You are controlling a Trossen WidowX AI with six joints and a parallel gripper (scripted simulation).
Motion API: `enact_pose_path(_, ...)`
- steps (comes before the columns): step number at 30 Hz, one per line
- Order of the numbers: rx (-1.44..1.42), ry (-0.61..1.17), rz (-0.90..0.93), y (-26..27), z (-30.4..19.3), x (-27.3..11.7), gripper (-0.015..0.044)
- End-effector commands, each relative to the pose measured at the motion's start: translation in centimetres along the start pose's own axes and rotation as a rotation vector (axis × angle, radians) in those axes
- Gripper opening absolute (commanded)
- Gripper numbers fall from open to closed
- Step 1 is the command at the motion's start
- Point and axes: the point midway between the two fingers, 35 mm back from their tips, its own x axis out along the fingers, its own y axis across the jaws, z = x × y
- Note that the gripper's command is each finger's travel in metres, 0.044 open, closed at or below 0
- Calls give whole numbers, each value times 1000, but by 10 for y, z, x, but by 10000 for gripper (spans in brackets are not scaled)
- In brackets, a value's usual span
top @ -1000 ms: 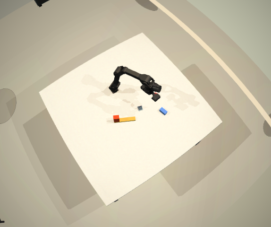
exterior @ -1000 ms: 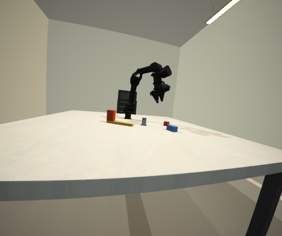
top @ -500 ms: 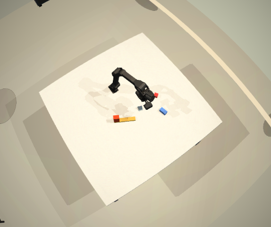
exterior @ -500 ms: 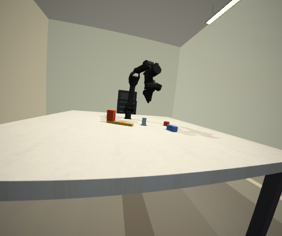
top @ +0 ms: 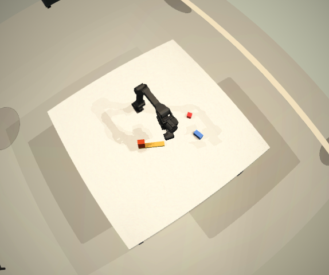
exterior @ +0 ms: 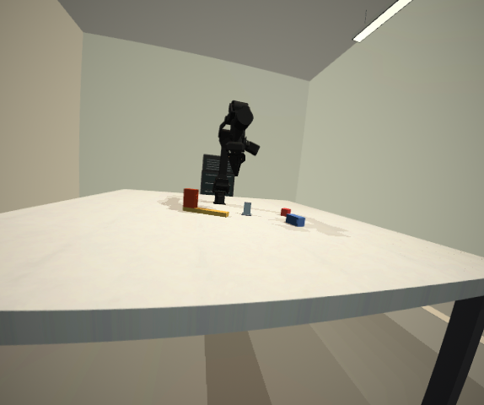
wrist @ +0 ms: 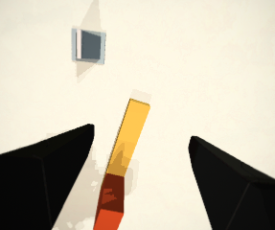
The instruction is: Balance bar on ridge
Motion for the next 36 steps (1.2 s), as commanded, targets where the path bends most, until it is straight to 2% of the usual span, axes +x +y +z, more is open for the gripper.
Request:
enact_pose_path(1,34,21,21,-1,-22,2,315)
enact_pose_path(18,201,69,85,3,-105,3,315)
enact_pose_path(24,215,72,90,4,-112,6,315)
enact_pose_path(36,215,72,90,5,-117,78,315)
